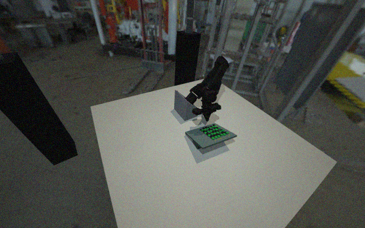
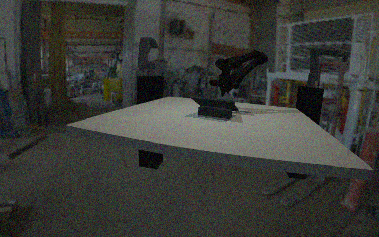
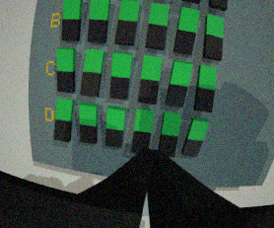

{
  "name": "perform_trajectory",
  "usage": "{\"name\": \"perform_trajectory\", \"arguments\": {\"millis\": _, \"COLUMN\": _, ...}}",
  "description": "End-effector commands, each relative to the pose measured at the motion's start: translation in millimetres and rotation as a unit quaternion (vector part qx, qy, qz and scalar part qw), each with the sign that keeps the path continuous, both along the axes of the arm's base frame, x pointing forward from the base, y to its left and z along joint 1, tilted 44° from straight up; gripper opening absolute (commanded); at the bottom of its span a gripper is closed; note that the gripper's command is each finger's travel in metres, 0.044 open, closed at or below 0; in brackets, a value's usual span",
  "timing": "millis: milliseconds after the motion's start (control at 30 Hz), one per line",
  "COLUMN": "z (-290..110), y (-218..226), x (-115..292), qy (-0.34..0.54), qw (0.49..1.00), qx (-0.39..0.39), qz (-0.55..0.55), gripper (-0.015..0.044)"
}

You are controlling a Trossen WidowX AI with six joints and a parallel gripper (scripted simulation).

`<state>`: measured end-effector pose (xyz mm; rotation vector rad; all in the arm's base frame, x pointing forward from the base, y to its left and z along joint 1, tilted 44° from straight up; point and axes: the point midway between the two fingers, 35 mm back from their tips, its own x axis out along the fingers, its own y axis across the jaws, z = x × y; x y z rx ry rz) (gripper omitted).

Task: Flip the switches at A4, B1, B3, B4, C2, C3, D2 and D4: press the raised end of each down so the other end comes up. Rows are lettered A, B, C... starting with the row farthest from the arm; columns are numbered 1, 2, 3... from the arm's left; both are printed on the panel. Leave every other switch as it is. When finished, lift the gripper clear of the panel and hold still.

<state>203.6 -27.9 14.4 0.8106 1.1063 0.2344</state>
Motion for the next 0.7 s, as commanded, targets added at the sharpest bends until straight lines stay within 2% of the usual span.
{"name": "perform_trajectory", "arguments": {"millis": 0, "z": 8, "y": -3, "x": -3, "qy": -0.006, "qw": 1.000, "qx": -0.001, "qz": 0.001, "gripper": 0.0000}}
{"name": "perform_trajectory", "arguments": {"millis": 200, "z": 30, "y": -22, "x": 38, "qy": -0.007, "qw": 1.000, "qx": -0.001, "qz": 0.001, "gripper": 0.0000}}
{"name": "perform_trajectory", "arguments": {"millis": 667, "z": 31, "y": -23, "x": 39, "qy": -0.007, "qw": 1.000, "qx": -0.001, "qz": 0.001, "gripper": 0.0000}}
